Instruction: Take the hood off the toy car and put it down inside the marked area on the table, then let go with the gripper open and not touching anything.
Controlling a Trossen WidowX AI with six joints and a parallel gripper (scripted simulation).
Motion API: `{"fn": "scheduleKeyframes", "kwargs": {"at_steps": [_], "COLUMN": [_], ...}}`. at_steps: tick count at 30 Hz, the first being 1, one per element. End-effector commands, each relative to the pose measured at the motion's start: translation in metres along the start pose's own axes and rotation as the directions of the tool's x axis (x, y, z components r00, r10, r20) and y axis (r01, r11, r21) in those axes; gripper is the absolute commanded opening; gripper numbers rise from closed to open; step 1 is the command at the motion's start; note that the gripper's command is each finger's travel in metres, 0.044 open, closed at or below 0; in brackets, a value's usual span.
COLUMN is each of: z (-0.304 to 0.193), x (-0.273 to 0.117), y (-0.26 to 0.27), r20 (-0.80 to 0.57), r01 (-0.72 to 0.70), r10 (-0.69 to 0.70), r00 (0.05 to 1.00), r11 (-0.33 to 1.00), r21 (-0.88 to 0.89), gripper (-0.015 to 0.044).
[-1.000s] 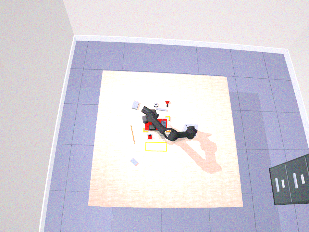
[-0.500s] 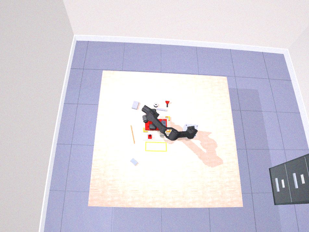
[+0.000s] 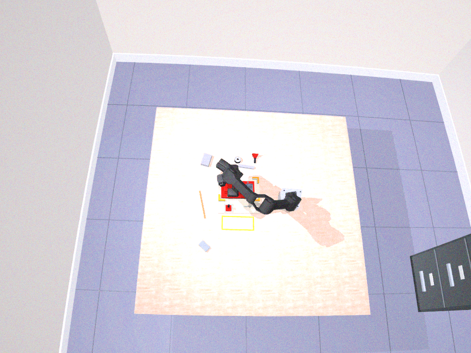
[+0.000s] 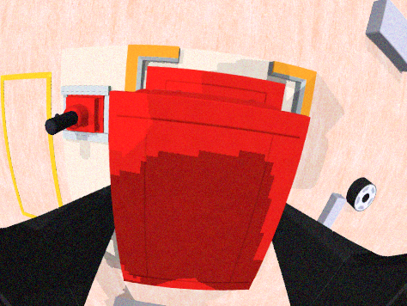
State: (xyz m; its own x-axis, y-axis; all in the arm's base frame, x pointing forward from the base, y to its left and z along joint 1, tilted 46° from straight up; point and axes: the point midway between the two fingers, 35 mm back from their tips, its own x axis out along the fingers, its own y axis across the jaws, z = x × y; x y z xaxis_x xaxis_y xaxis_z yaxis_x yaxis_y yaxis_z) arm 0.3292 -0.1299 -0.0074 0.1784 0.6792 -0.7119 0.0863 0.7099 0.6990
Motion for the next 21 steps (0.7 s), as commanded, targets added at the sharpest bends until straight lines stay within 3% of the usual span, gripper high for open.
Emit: {"fn": "scheduleKeyframes", "kwargs": {"at_steps": [1,21], "z": [0.0,-0.013], "x": [-0.002,-0.007], "y": [0.02,0.13], "r20": [-0.006,-0.002], "r01": [0.011,0.018], "r10": [-0.011,-0.018], "r00": [1.0,1.0], "r11": [1.0,1.0], "r21": [-0.005,-0.006], "gripper": [0.0,0.0]}}
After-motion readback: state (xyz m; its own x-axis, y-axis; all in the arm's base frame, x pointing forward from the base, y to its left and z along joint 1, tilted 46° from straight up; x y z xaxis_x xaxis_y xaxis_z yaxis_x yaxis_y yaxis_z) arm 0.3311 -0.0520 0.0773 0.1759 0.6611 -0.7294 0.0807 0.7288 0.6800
